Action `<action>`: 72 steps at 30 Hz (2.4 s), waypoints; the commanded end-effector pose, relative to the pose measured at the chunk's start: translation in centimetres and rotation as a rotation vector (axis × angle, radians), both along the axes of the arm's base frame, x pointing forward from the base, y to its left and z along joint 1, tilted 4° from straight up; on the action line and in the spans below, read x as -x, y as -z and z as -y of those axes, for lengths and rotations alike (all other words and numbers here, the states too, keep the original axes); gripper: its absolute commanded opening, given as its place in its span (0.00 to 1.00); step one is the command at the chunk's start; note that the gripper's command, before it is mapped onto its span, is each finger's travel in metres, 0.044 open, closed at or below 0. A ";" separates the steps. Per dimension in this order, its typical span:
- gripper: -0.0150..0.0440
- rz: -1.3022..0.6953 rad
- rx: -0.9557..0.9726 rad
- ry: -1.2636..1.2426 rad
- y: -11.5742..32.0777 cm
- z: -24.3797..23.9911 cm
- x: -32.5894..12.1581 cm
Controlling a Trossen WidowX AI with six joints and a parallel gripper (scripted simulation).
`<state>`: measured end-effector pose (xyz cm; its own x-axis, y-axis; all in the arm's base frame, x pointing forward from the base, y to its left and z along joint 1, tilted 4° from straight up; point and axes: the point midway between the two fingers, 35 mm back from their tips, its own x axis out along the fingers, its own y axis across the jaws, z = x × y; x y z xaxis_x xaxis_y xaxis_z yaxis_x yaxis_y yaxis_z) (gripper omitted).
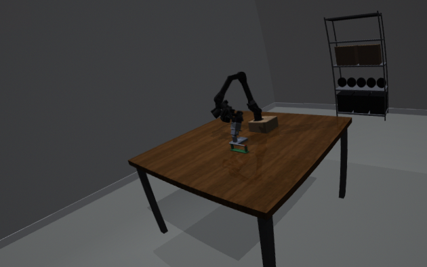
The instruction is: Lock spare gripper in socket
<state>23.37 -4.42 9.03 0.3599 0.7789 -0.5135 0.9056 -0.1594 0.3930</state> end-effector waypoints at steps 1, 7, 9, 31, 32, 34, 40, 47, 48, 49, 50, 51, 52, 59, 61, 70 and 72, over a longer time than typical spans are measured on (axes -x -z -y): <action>1.00 0.002 0.003 -0.001 -0.8 -0.1 0.4; 1.00 -0.008 -0.009 0.003 -1.8 -0.3 0.9; 1.00 -0.011 -0.013 0.005 -2.1 -0.4 1.0; 1.00 -0.041 -0.048 0.012 -5.7 -1.0 1.6; 1.00 -0.042 -0.049 0.012 -5.9 -1.0 1.6; 1.00 -0.043 -0.050 0.010 -6.2 -1.0 1.6; 1.00 -0.052 -0.055 0.012 -7.2 -1.2 1.5; 1.00 -0.047 -0.040 0.032 -8.2 -1.5 1.5; 1.00 -0.046 -0.037 0.035 -8.4 -1.5 1.5; 1.00 -0.045 -0.035 0.037 -8.5 -1.6 1.5; 1.00 -0.045 -0.033 0.040 -8.7 -1.6 1.5; 1.00 -0.053 -0.041 0.026 -7.9 -1.4 1.5; 1.00 -0.053 -0.041 0.026 -7.9 -1.4 1.5; 0.73 -0.061 -0.018 0.036 -7.6 -6.3 1.0; 0.64 -0.055 -0.031 0.035 -7.7 -8.5 1.1; 0.56 -0.049 -0.049 0.029 -7.9 -10.1 1.3; 0.56 -0.017 0.005 -0.014 -7.8 -10.0 0.9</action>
